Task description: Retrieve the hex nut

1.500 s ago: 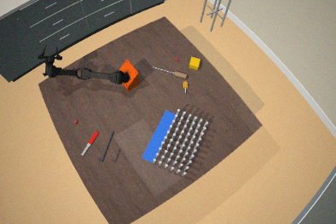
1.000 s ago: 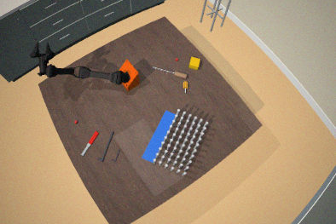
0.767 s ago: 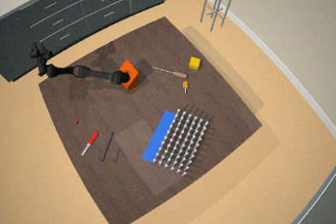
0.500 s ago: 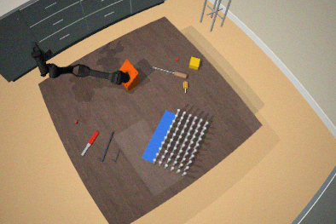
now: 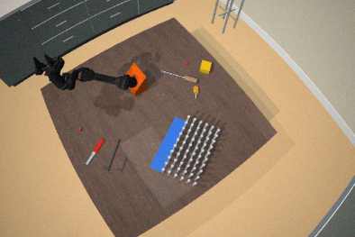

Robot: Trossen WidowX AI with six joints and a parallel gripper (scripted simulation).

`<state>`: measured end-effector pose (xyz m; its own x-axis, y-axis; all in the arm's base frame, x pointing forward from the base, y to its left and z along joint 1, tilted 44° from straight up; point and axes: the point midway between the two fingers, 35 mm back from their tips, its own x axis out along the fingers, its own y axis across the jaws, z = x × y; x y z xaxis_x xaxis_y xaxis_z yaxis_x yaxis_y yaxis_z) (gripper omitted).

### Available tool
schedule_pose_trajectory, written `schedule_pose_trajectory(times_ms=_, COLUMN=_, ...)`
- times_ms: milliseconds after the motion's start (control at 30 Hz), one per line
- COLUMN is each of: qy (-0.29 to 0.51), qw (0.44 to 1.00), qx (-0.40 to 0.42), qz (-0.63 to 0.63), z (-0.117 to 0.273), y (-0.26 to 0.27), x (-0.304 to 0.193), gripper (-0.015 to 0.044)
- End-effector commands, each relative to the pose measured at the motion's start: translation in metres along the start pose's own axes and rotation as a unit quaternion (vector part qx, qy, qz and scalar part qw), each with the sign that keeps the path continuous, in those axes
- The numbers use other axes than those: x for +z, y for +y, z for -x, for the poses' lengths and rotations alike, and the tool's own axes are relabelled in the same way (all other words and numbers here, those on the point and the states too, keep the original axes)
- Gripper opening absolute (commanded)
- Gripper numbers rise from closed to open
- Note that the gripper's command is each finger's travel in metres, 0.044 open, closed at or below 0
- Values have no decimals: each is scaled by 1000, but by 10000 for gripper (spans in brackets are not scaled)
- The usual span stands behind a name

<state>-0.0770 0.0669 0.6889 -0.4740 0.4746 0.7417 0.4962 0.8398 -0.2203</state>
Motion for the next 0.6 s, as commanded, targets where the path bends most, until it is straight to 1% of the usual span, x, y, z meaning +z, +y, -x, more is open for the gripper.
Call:
schedule_pose_trajectory(times_ms=0, qy=60, qw=995, qx=37, qz=-67, z=13, y=50, x=-27, gripper=440)
schedule_pose_trajectory(times_ms=133, qy=136, qw=978, qx=78, qz=-139, z=36, y=109, x=-56, gripper=440)
schedule_pose_trajectory(times_ms=267, qy=216, qw=948, qx=116, qz=-201, z=69, y=166, x=-80, gripper=440)
schedule_pose_trajectory(times_ms=400, qy=298, qw=908, qx=150, qz=-254, z=111, y=221, x=-98, gripper=440)
schedule_pose_trajectory(times_ms=567, qy=402, qw=843, qx=186, qz=-306, z=174, y=282, x=-111, gripper=440)
